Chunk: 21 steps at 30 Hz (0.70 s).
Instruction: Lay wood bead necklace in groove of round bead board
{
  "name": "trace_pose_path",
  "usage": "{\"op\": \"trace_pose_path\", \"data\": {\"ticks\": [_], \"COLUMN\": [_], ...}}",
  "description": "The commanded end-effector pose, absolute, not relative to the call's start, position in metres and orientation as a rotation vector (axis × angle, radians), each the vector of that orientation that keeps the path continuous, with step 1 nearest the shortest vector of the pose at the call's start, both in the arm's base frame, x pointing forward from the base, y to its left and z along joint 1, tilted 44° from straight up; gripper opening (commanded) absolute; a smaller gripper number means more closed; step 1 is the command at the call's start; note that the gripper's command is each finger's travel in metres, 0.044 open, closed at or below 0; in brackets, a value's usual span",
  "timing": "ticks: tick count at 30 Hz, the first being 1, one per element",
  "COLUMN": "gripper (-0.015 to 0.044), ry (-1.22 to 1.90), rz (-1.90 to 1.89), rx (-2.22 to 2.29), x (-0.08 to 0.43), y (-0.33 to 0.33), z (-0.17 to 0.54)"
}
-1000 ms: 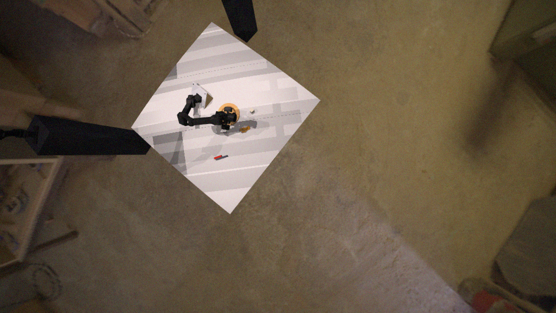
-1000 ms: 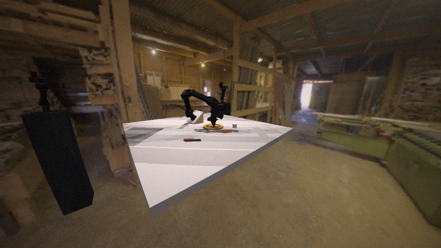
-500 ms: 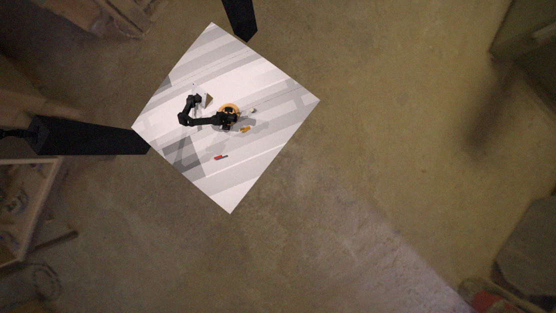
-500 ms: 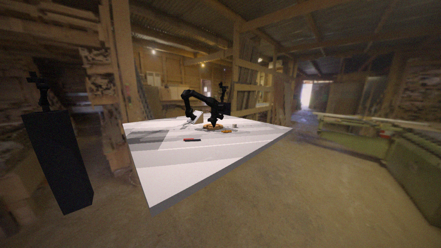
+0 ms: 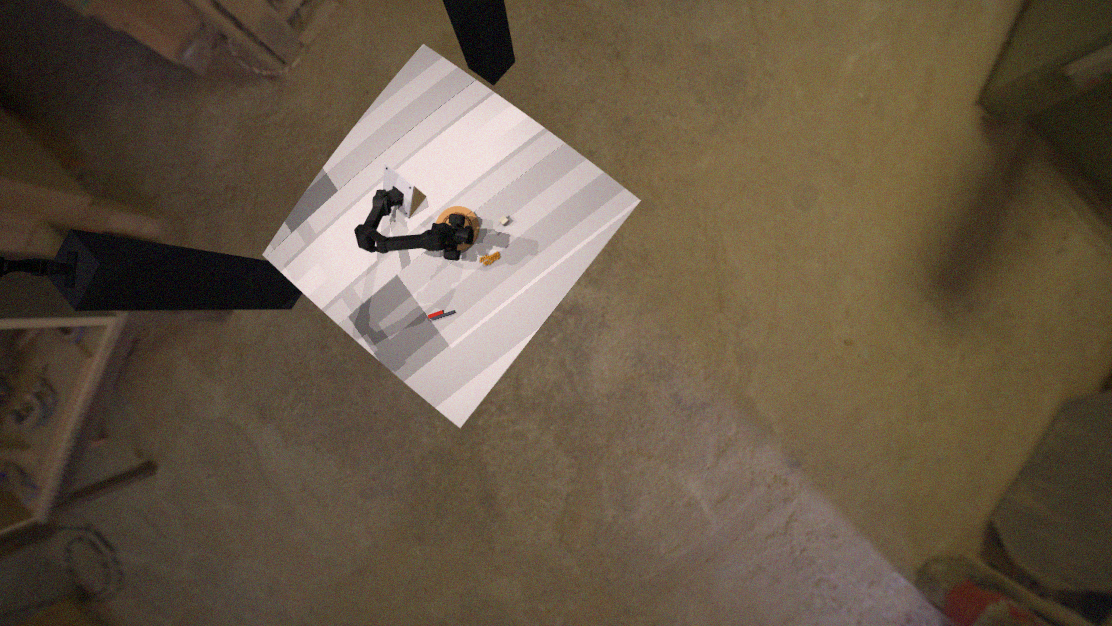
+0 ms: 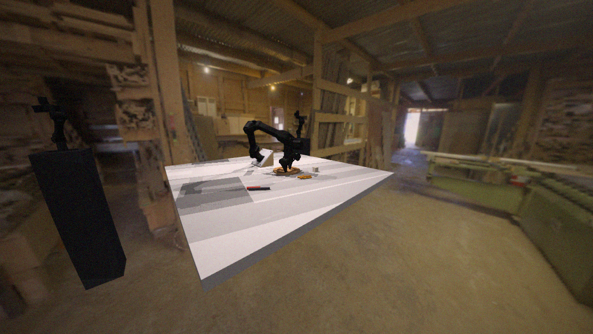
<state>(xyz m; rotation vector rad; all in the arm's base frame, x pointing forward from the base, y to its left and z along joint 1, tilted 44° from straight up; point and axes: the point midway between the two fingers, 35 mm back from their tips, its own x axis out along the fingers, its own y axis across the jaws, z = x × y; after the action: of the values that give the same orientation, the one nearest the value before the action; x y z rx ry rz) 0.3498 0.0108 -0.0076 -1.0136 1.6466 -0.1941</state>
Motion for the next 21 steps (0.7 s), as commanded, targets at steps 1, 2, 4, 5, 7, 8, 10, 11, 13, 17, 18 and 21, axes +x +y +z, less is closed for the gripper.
{"op": "trace_pose_path", "data": {"ticks": [1,2,4,5,7,8,10,11,13,17,18,21], "gripper": [0.044,0.044,0.044,0.044,0.044,0.044,0.044,0.044,0.044,0.0388,0.0361,0.0282], "ry": [1.646,1.646,1.646,1.646,1.646,1.646,1.646,1.646,1.646,1.633,1.616,1.541], "rz": [-0.194,-0.194,-0.194,-0.194,-0.194,-0.194,-0.194,-0.194,-0.194,-0.235,-0.286,-0.472], "rx": [-1.012,-1.011,-1.011,-1.011,-1.011,-1.011,-1.011,-1.011,-1.011,-0.972,-0.922,-0.734], "x": [0.349,0.349,0.349,0.349,0.349,0.349,0.349,0.349,0.349,0.348,0.347,0.34], "y": [0.014,0.014,0.014,0.014,0.014,0.014,0.014,0.014,0.014,0.017,0.02,0.03], "z": [-0.005,-0.004,-0.004,-0.004,-0.004,-0.004,-0.004,-0.004,-0.004,-0.002,0.001,0.011]}}
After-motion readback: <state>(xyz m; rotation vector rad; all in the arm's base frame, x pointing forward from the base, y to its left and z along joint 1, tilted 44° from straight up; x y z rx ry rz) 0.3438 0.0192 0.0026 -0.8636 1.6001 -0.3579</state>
